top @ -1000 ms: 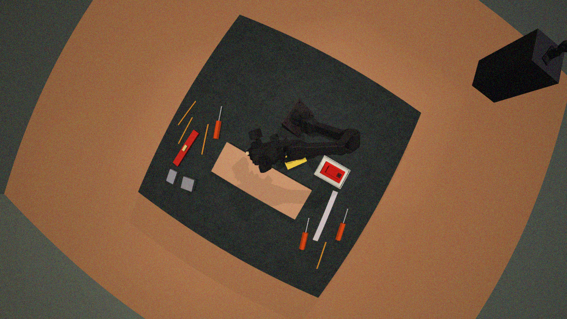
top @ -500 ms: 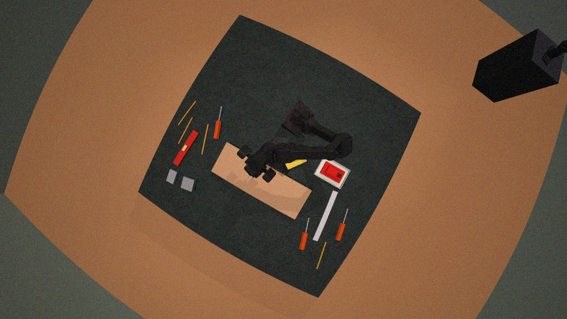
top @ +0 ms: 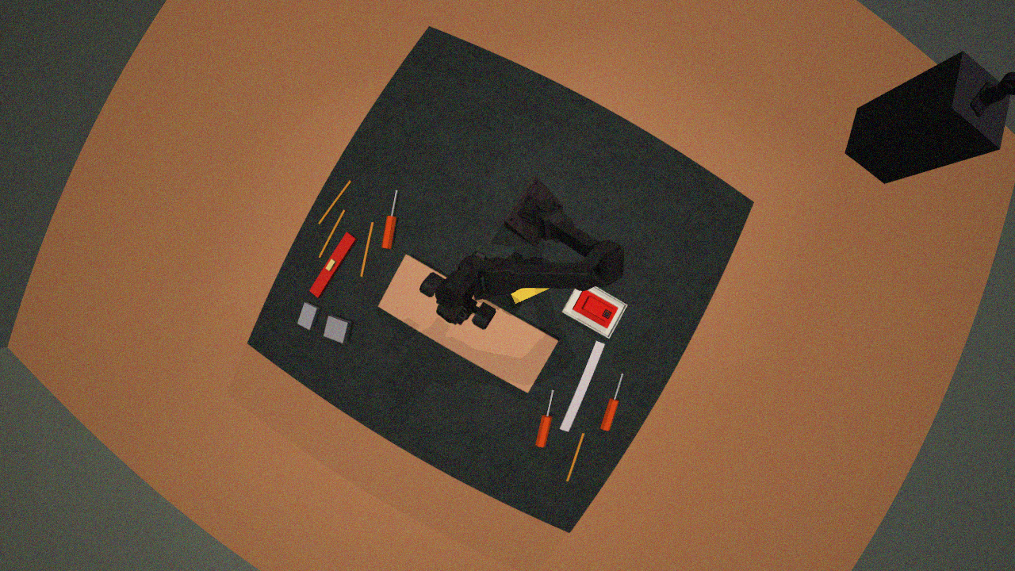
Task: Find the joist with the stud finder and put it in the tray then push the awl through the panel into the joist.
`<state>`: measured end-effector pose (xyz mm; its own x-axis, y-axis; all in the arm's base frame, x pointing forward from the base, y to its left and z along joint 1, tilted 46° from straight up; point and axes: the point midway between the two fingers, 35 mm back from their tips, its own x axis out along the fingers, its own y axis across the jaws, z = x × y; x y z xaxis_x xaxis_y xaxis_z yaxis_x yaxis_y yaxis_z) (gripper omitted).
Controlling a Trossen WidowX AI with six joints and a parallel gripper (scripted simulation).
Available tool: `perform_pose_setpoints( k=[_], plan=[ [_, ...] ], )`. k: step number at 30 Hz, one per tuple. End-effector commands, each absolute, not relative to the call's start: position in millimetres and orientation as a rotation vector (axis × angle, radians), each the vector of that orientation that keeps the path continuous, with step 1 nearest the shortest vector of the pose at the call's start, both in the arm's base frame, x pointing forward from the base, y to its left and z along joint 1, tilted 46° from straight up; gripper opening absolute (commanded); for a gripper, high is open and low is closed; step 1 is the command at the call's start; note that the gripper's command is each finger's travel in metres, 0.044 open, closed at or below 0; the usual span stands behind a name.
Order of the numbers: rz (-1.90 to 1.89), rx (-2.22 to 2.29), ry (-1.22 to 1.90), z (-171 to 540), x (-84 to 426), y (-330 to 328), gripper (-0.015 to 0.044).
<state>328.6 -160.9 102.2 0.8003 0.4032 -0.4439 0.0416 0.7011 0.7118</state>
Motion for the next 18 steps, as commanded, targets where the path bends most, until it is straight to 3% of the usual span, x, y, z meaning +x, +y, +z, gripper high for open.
perform_pose_setpoints(
  k=[1,18],
  plan=[
    [0.223,0.765,0.613,105.1,330.8,-162.4,0.0],
    [0.223,0.764,0.614,96.8,332.9,-155.1,0.0]
  ],
)
